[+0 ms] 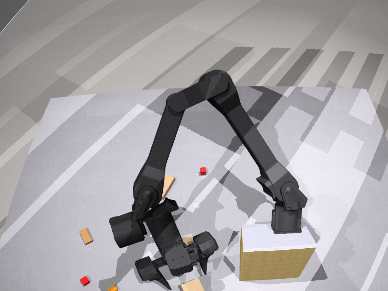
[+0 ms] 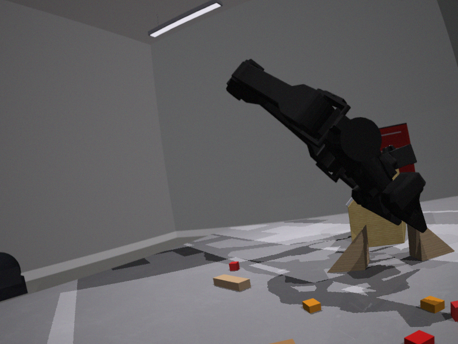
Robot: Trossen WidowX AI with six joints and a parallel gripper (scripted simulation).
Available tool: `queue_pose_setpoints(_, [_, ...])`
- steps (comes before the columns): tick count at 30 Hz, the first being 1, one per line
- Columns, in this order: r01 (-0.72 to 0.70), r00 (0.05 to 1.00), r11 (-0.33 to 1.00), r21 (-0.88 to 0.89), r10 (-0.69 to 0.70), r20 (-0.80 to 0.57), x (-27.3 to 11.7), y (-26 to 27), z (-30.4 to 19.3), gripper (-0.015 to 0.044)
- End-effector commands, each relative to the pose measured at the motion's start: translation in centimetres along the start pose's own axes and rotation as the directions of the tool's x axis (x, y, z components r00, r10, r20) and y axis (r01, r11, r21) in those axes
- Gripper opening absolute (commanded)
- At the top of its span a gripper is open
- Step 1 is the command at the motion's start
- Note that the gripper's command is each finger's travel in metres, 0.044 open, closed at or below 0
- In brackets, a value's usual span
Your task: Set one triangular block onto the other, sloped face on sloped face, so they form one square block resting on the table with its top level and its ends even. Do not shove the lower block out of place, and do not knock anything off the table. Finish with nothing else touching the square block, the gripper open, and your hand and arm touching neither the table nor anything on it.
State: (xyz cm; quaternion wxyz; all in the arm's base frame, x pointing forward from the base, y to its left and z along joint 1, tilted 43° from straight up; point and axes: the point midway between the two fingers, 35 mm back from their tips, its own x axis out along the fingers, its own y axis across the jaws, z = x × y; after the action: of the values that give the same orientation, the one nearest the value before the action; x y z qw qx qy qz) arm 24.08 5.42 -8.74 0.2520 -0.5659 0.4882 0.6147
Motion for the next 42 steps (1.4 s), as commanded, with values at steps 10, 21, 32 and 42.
queue_pose_setpoints(10, [0.001, 1.0, 1.0, -0.006, -0.001, -0.001, 2.3, 0.1, 0.0, 0.044])
queue_pose_setpoints(21, [0.004, 1.0, 1.0, -0.007, -0.004, 0.001, 4.1, 0.2, 0.1, 0.044])
queue_pose_setpoints(32, [0.007, 1.0, 1.0, -0.009, -0.007, 0.002, 5.7, 0.4, 0.2, 0.044])
queue_pose_setpoints(42, [0.007, 1.0, 1.0, -0.009, -0.007, 0.002, 5.7, 0.4, 0.2, 0.0204])
